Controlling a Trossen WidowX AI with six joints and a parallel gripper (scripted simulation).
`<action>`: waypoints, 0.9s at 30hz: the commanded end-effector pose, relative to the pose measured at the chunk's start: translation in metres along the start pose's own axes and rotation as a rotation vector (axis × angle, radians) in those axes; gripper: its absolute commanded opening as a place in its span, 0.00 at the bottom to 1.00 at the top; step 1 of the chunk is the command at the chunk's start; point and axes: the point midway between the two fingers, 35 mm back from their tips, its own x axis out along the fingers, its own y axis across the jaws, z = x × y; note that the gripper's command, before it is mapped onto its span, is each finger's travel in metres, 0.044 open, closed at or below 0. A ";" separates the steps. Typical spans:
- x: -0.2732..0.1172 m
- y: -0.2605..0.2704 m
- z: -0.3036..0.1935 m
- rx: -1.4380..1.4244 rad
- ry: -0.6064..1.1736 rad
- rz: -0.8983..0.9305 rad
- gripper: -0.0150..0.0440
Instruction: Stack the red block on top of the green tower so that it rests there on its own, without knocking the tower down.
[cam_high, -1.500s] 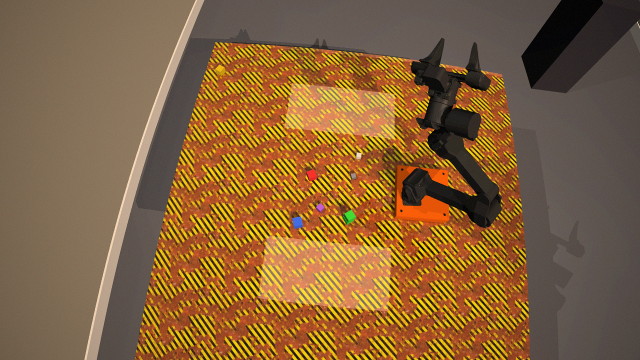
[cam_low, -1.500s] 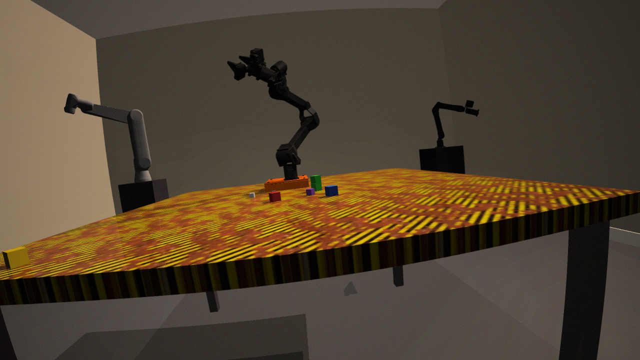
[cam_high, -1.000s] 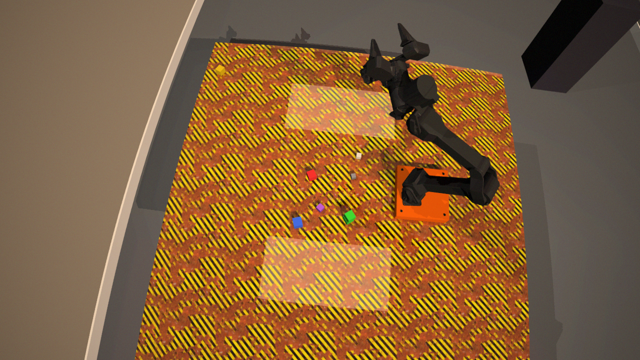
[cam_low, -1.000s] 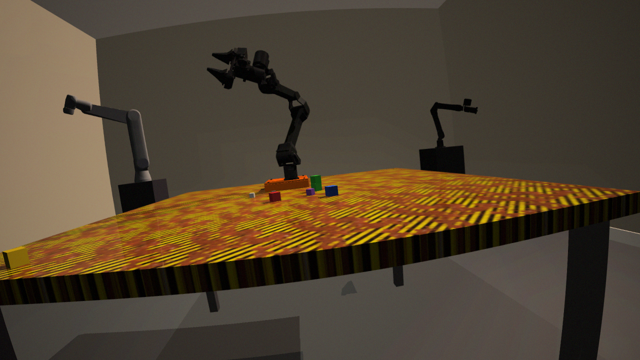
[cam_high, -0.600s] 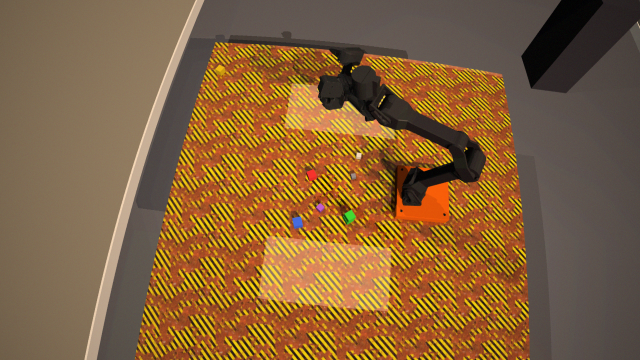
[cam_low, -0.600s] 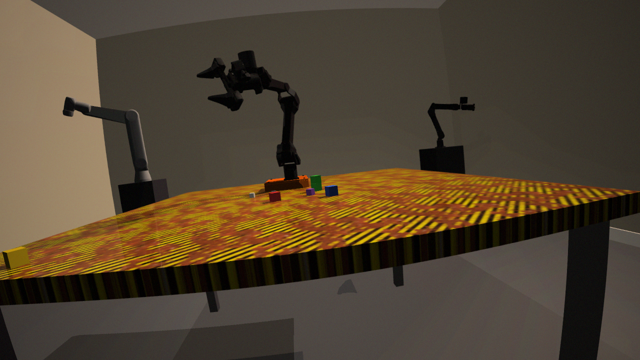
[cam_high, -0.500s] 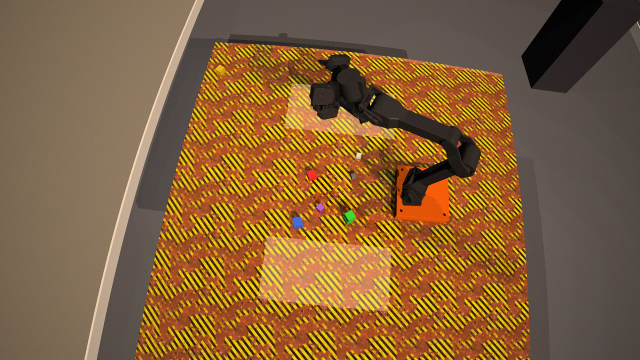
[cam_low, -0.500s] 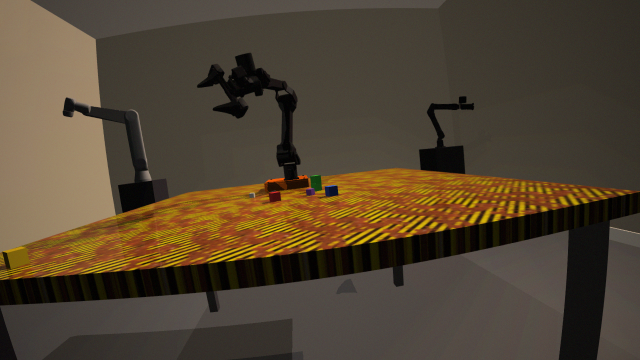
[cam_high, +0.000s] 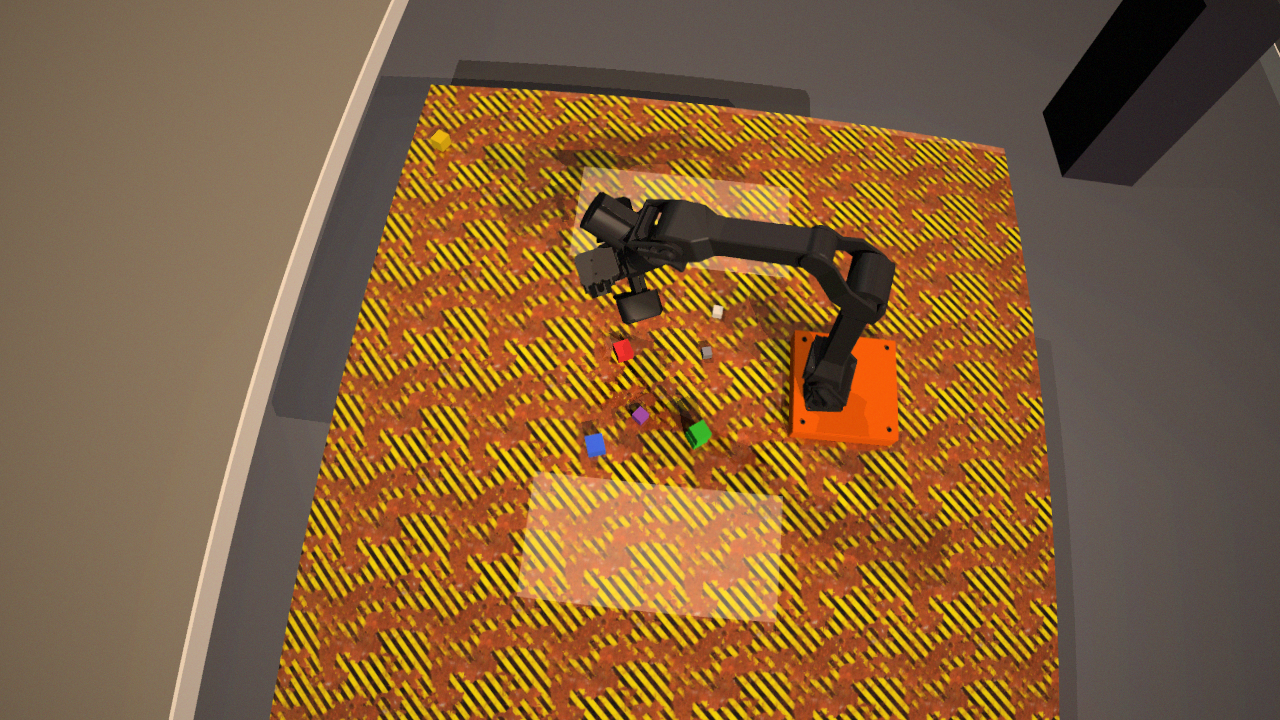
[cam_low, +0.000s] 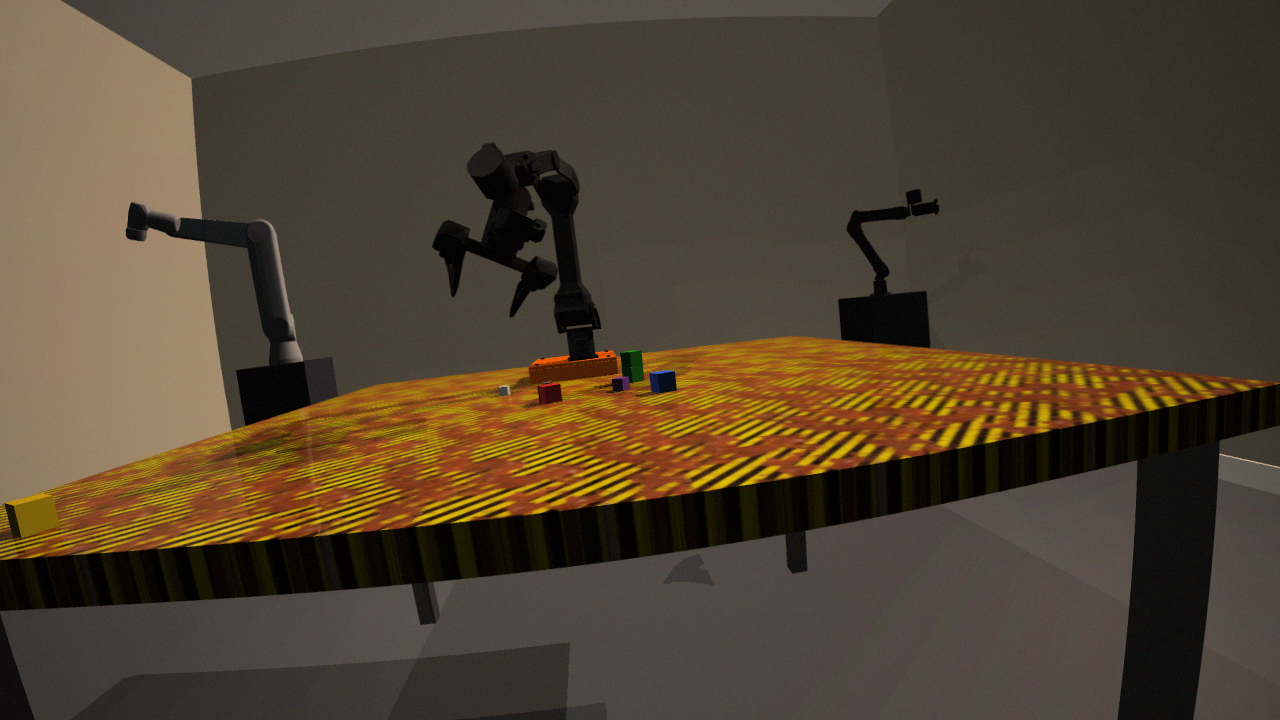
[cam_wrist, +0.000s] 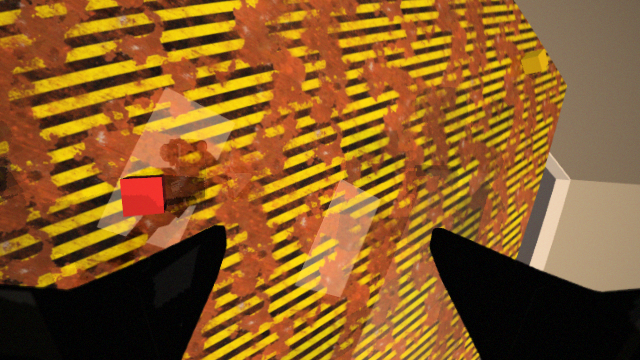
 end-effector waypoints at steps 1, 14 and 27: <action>0.016 0.035 0.001 0.004 0.069 0.171 1.00; 0.033 0.097 0.003 0.015 0.227 0.442 1.00; 0.070 0.113 -0.007 0.015 0.227 0.442 1.00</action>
